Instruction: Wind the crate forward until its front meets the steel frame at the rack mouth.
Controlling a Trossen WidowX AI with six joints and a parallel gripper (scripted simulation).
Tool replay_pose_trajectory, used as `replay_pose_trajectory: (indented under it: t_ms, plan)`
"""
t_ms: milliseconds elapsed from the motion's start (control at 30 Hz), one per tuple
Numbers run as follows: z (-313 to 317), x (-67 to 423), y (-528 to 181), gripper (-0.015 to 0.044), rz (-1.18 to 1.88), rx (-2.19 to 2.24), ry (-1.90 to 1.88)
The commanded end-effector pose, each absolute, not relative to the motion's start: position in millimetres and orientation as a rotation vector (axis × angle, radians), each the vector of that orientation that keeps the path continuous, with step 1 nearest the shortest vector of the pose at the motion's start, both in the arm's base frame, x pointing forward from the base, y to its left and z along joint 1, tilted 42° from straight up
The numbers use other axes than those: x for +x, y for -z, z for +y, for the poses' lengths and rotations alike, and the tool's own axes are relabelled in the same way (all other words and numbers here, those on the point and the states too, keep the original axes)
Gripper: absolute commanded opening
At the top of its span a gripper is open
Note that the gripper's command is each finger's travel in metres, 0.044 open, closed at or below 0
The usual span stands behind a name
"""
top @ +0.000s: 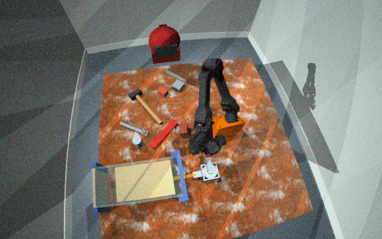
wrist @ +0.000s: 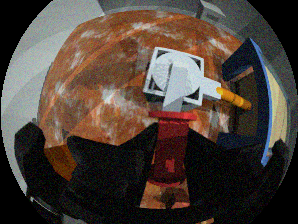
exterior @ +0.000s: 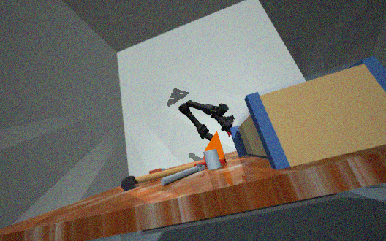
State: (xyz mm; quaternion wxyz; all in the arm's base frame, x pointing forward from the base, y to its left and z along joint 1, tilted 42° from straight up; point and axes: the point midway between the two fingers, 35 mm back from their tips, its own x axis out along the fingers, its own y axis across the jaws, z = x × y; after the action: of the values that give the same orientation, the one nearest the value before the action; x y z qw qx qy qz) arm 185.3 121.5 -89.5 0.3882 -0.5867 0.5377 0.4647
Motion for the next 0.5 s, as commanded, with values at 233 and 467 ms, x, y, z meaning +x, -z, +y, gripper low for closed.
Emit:
replay_pose_trajectory:
  t_ms: [233,467]
  plan:
    - [123.2,212.5,91.3,0.0000,1.351,-1.510,-1.140]
    - [126.1,222.9,92.7,0.0000,1.350,-1.511,-1.140]
